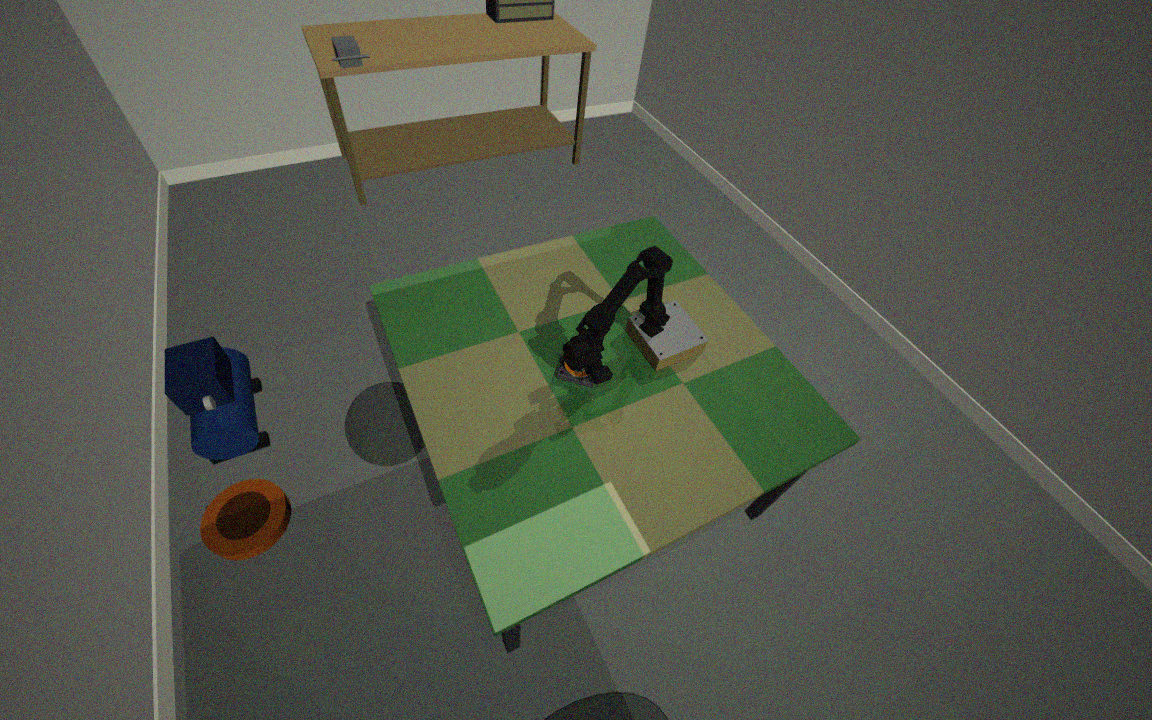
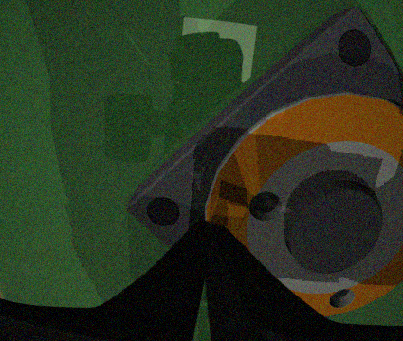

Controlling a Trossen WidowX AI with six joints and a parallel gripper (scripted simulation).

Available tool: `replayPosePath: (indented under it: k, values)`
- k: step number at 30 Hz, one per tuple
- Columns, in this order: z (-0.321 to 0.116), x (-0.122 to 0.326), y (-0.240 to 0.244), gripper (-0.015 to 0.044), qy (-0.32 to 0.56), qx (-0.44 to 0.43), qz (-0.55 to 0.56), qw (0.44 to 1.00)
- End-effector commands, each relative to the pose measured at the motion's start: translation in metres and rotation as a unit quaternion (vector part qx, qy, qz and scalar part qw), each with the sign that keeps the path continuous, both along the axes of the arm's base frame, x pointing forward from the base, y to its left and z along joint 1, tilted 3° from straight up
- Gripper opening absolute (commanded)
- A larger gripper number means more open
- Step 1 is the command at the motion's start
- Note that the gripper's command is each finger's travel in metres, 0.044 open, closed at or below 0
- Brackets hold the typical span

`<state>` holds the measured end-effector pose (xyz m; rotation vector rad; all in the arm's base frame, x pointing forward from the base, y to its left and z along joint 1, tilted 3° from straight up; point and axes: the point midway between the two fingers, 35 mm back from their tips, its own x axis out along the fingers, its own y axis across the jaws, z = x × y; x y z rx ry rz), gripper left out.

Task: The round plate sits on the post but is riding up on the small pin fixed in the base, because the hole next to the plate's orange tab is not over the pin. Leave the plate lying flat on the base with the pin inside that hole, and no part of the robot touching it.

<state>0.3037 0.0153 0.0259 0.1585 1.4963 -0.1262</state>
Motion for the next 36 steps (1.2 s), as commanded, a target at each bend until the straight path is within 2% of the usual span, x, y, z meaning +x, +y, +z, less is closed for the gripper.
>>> replayPosePath:
  k: [1,36]
  values:
    - [0.0,0.007,-0.002,0.0,-0.002,-0.001,-0.001,1.0]
    - [0.003,0.038,-0.029,0.0,-0.003,-0.002,-0.001,1.0]
